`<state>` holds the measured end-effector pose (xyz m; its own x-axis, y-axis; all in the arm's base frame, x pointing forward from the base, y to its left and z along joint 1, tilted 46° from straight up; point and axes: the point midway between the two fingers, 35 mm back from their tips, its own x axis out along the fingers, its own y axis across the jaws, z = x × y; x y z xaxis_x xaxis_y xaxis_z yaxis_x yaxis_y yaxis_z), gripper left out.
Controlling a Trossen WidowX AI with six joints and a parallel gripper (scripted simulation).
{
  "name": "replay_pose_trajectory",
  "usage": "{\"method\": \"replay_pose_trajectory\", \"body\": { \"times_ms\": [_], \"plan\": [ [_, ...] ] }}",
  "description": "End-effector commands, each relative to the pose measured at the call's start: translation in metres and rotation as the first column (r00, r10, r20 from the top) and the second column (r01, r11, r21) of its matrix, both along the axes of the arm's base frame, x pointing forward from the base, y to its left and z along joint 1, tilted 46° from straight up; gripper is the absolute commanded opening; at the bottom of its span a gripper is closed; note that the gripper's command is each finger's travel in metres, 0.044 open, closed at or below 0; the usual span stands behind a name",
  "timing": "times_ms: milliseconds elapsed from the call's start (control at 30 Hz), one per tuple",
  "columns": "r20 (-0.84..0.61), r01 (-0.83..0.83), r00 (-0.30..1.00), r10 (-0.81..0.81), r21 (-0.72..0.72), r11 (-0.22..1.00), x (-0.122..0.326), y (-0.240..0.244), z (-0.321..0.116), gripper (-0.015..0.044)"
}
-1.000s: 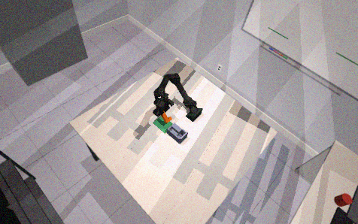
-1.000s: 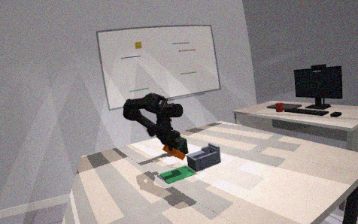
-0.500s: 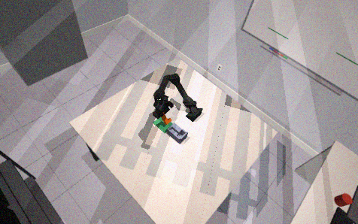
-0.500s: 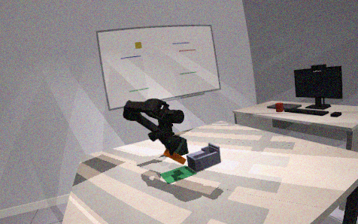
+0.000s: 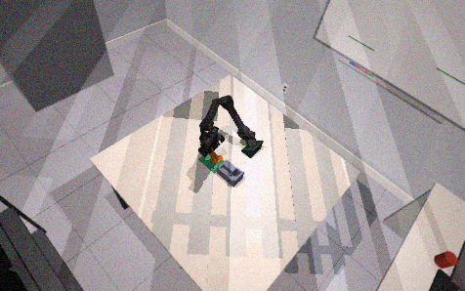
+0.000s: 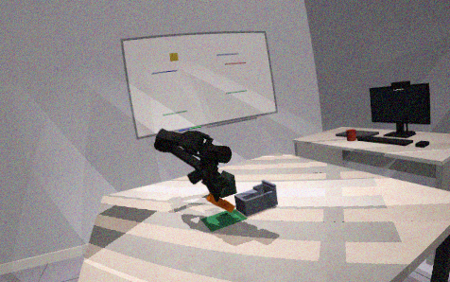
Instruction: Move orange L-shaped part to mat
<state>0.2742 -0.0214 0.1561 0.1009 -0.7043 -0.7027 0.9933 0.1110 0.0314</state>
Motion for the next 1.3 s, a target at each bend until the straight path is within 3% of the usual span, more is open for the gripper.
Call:
{"method": "replay_pose_trajectory", "body": {
  "times_ms": [0, 600, 1100, 1267],
  "plan": [
    [-0.003, -0.004, 1.0, 0.004, -0.005, 1.0, 0.0005, -0.0053, -0.0044, 0.0],
    [-0.001, 0.001, 1.0, -0.001, -0.002, 1.0, 0.0011, -0.0138, -0.0132, 0.0],
    [-0.001, 0.001, 1.0, -0.001, -0.002, 1.0, 0.0011, -0.0139, -0.0132, 0.0394],
    [-0.001, 0.001, 1.0, -0.001, -0.002, 1.0, 0.0011, -0.0139, -0.0132, 0.04]
  ]
}}
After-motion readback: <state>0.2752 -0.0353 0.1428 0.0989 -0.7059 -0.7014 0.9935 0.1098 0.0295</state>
